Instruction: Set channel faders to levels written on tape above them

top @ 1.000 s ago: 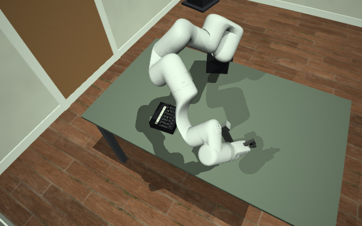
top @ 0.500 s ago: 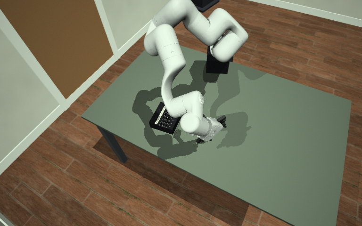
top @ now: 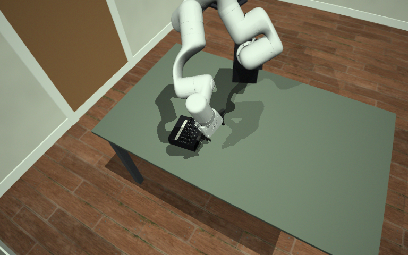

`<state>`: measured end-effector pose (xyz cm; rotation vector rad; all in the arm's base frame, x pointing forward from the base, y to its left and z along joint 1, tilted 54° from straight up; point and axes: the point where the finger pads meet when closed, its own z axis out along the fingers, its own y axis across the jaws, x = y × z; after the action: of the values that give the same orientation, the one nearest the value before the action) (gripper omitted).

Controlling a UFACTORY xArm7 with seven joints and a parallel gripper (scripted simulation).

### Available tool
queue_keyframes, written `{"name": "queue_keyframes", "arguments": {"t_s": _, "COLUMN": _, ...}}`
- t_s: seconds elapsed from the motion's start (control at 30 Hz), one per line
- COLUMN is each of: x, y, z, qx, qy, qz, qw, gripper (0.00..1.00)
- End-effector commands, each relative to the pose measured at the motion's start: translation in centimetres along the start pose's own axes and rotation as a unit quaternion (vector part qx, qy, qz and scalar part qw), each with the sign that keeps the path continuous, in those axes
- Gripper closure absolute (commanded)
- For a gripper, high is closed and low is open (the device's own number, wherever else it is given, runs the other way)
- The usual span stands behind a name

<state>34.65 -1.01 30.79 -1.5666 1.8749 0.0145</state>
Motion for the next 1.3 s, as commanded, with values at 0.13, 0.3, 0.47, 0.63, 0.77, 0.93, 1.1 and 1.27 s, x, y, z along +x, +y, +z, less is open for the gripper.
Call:
{"name": "queue_keyframes", "arguments": {"t_s": 0.13, "x": 9.3, "y": -1.1, "z": 0.4, "qx": 0.088, "qy": 0.005, "qz": -0.067, "qw": 0.994, "gripper": 0.0}}
{"name": "queue_keyframes", "arguments": {"t_s": 0.3, "x": 12.0, "y": -1.4, "z": 0.6, "qx": 0.112, "qy": 0.01, "qz": -0.087, "qw": 0.99, "gripper": 0.0}}
{"name": "queue_keyframes", "arguments": {"t_s": 0.47, "x": 15.7, "y": -1.8, "z": 0.8, "qx": 0.144, "qy": 0.016, "qz": -0.114, "qw": 0.983, "gripper": 0.0}}
{"name": "queue_keyframes", "arguments": {"t_s": 0.63, "x": 17.8, "y": -1.9, "z": 1.0, "qx": 0.163, "qy": 0.021, "qz": -0.13, "qw": 0.978, "gripper": 0.0}}
{"name": "queue_keyframes", "arguments": {"t_s": 0.77, "x": 18.1, "y": -1.9, "z": 1.0, "qx": 0.165, "qy": 0.022, "qz": -0.133, "qw": 0.977, "gripper": 0.0}}
{"name": "queue_keyframes", "arguments": {"t_s": 0.93, "x": 18.1, "y": -1.9, "z": 1.0, "qx": 0.166, "qy": 0.022, "qz": -0.133, "qw": 0.977, "gripper": 0.0}}
{"name": "queue_keyframes", "arguments": {"t_s": 1.1, "x": 18.1, "y": -1.9, "z": 1.0, "qx": 0.166, "qy": 0.022, "qz": -0.133, "qw": 0.977, "gripper": 0.0}}
{"name": "queue_keyframes", "arguments": {"t_s": 1.27, "x": 18.2, "y": -2.0, "z": 1.4, "qx": 0.163, "qy": 0.032, "qz": -0.132, "qw": 0.977, "gripper": 0.0}}
